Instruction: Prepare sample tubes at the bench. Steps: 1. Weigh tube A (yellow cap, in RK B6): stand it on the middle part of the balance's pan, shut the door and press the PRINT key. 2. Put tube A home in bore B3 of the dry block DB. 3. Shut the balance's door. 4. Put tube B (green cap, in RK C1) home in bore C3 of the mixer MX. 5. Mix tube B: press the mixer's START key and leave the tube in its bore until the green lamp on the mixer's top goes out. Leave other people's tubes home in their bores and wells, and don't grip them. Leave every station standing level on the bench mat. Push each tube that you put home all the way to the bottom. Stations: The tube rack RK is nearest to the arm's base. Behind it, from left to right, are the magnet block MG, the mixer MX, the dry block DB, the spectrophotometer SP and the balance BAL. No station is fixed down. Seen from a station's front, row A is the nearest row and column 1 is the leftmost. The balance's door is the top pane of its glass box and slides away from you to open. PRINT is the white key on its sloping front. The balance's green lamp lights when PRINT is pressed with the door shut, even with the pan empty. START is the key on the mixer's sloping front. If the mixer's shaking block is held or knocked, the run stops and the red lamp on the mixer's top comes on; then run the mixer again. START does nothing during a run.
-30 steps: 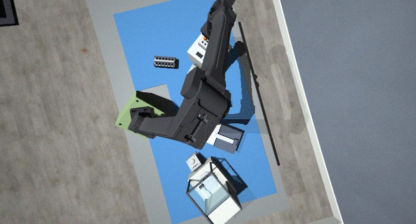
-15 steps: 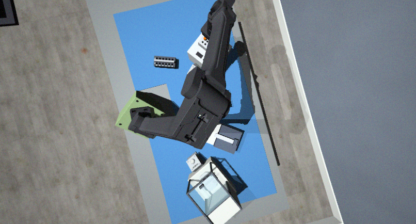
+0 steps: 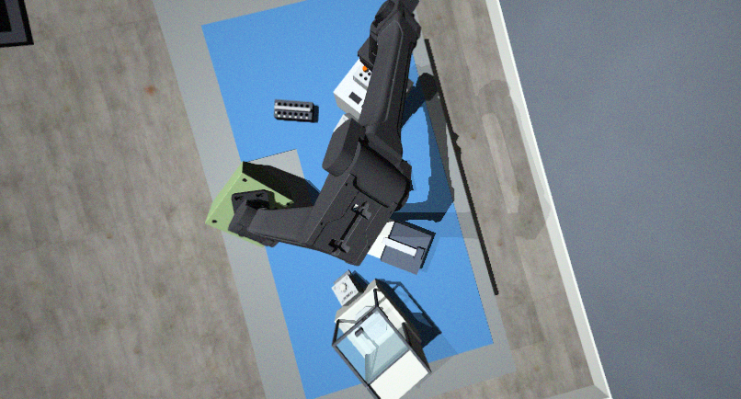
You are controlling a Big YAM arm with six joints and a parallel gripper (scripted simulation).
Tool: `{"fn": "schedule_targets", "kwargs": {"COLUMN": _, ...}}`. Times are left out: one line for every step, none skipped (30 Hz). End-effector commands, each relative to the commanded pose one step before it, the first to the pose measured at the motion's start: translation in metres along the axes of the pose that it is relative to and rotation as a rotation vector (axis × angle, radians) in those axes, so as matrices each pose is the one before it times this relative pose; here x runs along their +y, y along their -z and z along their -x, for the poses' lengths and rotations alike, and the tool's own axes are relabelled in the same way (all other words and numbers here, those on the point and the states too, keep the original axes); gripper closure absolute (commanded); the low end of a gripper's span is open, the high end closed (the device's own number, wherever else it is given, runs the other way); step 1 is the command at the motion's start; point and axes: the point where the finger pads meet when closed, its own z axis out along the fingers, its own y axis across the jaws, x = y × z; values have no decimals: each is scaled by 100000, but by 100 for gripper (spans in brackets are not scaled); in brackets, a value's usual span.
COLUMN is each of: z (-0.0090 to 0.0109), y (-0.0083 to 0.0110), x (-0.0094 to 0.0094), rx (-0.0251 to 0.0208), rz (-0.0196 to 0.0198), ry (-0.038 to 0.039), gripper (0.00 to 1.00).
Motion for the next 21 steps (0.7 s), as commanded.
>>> {"fn": "schedule_targets", "kwargs": {"z": 195, "y": -758, "x": -705, "rx": -251, "rz": -160, "ry": -578, "gripper": 91}}
{"fn": "schedule_targets", "kwargs": {"z": -6, "y": 0, "x": -1, "rx": 5, "rz": 0, "ry": 3, "gripper": 91}}
{"fn": "schedule_targets", "kwargs": {"z": -6, "y": 0, "x": -1, "rx": 5, "rz": 0, "ry": 3, "gripper": 91}}
{"fn": "schedule_targets", "kwargs": {"z": -6, "y": 0, "x": -1, "rx": 5, "rz": 0, "ry": 3, "gripper": 91}}
{"fn": "schedule_targets", "kwargs": {"z": -6, "y": 0, "x": -1, "rx": 5, "rz": 0, "ry": 3, "gripper": 91}}
{"fn": "schedule_targets", "kwargs": {"z": -6, "y": 0, "x": -1, "rx": 5, "rz": 0, "ry": 3, "gripper": 91}}
{"fn": "schedule_targets", "kwargs": {"z": -6, "y": 0, "x": -1, "rx": 5, "rz": 0, "ry": 3, "gripper": 91}}
{"fn": "schedule_targets", "kwargs": {"z": -6, "y": 0, "x": -1, "rx": 5, "rz": 0, "ry": 3, "gripper": 91}}
{"fn": "schedule_targets", "kwargs": {"z": 0, "y": 0, "x": 0, "rx": 0, "rz": 0, "ry": 0, "gripper": 91}}
{"fn": "schedule_targets", "kwargs": {"z": 0, "y": 0, "x": 0, "rx": 0, "rz": 0, "ry": 0, "gripper": 91}}
{"fn": "schedule_targets", "kwargs": {"z": -6, "y": 0, "x": -1, "rx": 5, "rz": 0, "ry": 3, "gripper": 91}}
{"fn": "schedule_targets", "kwargs": {"z": -6, "y": 0, "x": -1, "rx": 5, "rz": 0, "ry": 3, "gripper": 91}}
{"fn": "schedule_targets", "kwargs": {"z": -6, "y": 0, "x": -1, "rx": 5, "rz": 0, "ry": 3, "gripper": 91}}
{"fn": "schedule_targets", "kwargs": {"z": -6, "y": 0, "x": -1, "rx": 5, "rz": 0, "ry": 3, "gripper": 91}}
{"fn": "schedule_targets", "kwargs": {"z": -6, "y": 0, "x": -1, "rx": 5, "rz": 0, "ry": 3, "gripper": 91}}
{"fn": "schedule_targets", "kwargs": {"z": 125, "y": 73, "x": -30, "rx": -238, "rz": 18, "ry": -130, "gripper": 91}}
{"fn": "schedule_targets", "kwargs": {"z": 106, "y": 56, "x": -23, "rx": -191, "rz": 14, "ry": -104, "gripper": 91}}
{"fn": "schedule_targets", "kwargs": {"z": 25, "y": 10, "x": -4, "rx": -40, "rz": 3, "ry": -22, "gripper": 91}}
{"fn": "schedule_targets", "kwargs": {"z": 11, "y": 2, "x": 0, "rx": -12, "rz": 1, "ry": -7, "gripper": 91}}
{"fn": "schedule_targets", "kwargs": {"z": 10, "y": 6, "x": -2, "rx": -18, "rz": 1, "ry": -10, "gripper": 91}}
{"fn": "schedule_targets", "kwargs": {"z": 10, "y": 2, "x": 0, "rx": -11, "rz": 1, "ry": -6, "gripper": 91}}
